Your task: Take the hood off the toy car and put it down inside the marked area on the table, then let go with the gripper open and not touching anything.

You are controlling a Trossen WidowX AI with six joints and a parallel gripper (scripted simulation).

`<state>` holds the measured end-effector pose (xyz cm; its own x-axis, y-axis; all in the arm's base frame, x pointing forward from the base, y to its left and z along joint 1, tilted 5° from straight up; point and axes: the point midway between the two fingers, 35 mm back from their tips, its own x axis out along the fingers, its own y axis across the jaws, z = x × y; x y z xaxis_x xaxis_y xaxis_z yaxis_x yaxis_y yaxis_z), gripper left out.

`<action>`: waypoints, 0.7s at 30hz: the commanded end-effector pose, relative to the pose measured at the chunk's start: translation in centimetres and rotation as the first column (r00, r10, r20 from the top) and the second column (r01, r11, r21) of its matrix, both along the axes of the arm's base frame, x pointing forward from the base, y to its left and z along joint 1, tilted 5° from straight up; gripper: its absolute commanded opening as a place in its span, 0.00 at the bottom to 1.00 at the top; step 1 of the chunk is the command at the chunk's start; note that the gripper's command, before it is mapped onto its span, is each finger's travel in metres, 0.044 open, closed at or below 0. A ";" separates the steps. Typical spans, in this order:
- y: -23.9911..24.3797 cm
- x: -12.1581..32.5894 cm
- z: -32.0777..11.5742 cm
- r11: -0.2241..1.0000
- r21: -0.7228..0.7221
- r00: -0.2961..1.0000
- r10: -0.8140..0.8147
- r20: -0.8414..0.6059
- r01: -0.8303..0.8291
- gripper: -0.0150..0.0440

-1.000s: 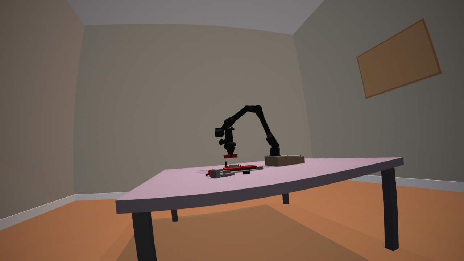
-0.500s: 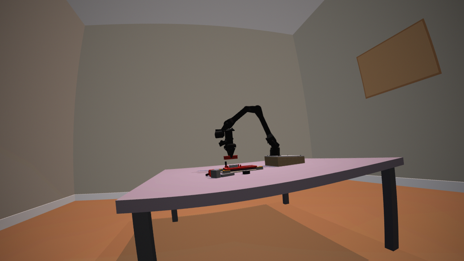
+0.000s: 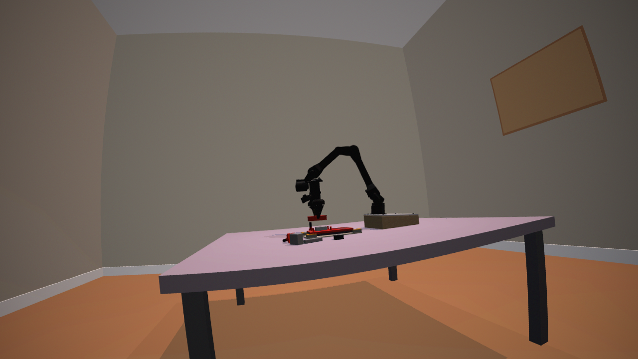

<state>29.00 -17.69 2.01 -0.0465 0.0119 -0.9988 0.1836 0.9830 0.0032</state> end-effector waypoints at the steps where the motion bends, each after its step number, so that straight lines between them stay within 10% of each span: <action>1: 0.0 -0.1 -0.3 1.000 -0.002 1.000 0.004 -0.004 -0.004 0.25; 21: 0.0 -0.2 -1.5 1.000 -0.002 1.000 0.004 -0.004 -0.004 0.25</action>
<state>28.93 -17.67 0.75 -0.0465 0.0119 -0.9988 0.1836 0.9830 0.0032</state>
